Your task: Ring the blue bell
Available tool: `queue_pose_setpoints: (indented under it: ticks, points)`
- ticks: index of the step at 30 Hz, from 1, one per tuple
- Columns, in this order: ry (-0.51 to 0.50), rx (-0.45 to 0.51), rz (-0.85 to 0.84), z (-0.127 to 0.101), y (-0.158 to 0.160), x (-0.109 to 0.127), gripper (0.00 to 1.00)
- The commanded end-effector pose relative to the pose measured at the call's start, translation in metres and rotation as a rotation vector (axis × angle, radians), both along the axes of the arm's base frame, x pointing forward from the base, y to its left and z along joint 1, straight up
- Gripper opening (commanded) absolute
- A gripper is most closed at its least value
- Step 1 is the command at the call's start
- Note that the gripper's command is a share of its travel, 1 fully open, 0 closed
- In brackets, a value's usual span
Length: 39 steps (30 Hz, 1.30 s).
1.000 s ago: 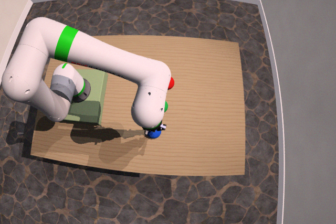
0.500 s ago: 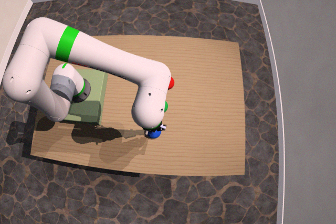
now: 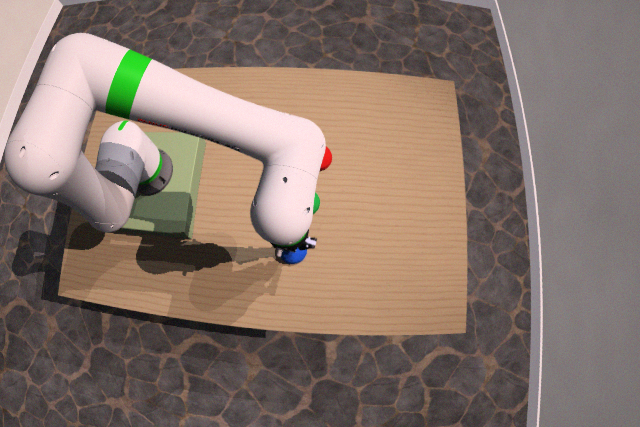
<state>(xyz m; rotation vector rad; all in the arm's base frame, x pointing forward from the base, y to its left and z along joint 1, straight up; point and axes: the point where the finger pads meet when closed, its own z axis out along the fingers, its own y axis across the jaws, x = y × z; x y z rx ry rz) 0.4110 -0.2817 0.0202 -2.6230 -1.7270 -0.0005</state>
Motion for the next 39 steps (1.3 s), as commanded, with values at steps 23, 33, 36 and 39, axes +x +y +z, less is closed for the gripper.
queue_pose_setpoints:
  ticks: [23,33,36,39]
  points:
    - [0.000,0.000,0.000,-0.0032,-0.0001,0.0001,0.00]
    - [0.000,0.000,0.000,-0.0032,-0.0001,0.0001,0.00]
    - [0.000,0.000,0.000,-0.0032,-0.0001,0.0001,0.00]
    - [0.000,0.000,0.000,-0.0032,-0.0001,0.0001,0.00]
